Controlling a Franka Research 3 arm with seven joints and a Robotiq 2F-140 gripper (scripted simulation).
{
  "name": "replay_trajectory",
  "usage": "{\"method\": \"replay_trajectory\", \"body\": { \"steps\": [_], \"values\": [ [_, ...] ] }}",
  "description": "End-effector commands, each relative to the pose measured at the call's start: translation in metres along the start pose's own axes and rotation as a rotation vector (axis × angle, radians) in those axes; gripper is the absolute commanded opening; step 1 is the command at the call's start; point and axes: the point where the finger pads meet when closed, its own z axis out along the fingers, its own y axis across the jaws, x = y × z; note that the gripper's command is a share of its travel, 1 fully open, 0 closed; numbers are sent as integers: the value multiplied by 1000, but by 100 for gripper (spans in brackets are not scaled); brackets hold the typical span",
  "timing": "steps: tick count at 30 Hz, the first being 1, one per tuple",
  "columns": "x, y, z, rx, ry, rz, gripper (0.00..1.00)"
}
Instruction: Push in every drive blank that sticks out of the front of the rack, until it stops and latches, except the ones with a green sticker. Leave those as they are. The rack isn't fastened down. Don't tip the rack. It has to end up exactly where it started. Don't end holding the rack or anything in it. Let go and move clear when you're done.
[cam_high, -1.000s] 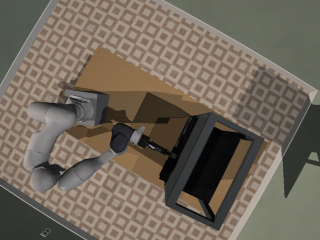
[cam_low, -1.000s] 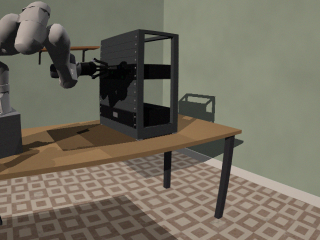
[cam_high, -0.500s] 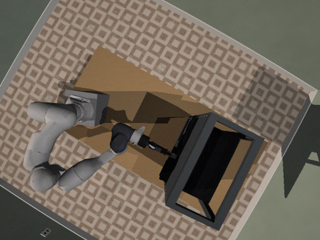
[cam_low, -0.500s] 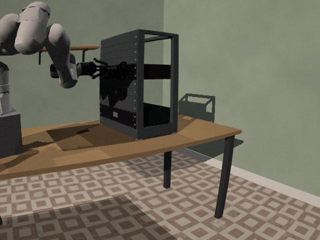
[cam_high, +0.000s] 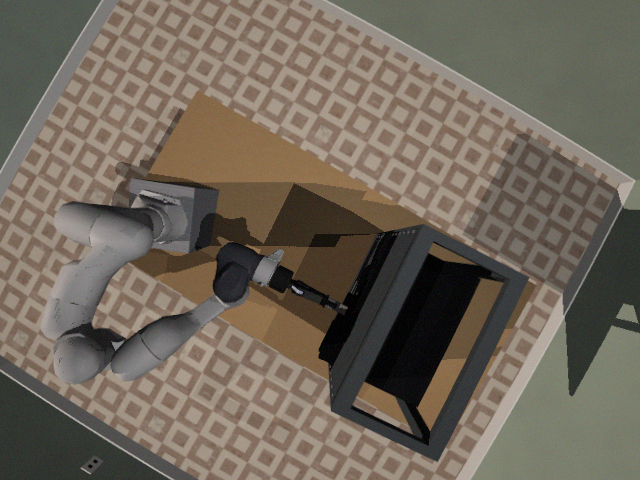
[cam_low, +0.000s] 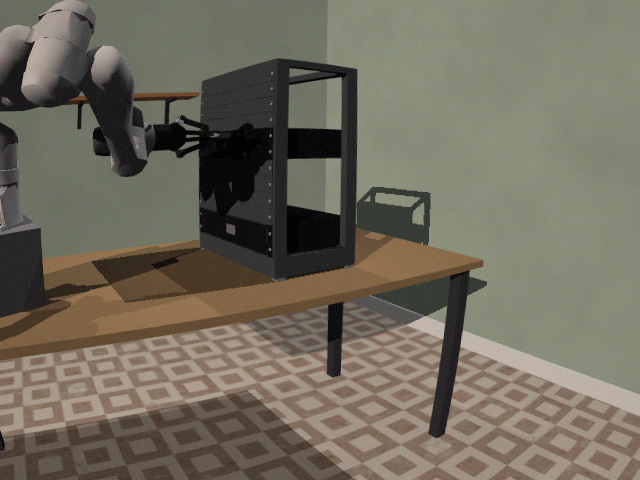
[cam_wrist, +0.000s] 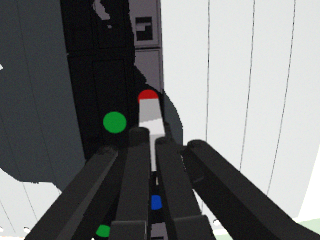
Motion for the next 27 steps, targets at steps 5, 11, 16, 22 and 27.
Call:
{"method": "replay_trajectory", "body": {
  "steps": [5, 11, 16, 22, 27],
  "values": [
    [-3, 2, -41, -6, -6, -9, 0],
    [-3, 3, -57, -6, -6, -9, 0],
    [-3, 3, -57, -6, -6, -9, 0],
    [-9, 2, -58, -6, -6, -9, 0],
    [-27, 2, -58, -6, -6, -9, 0]
  ]
}}
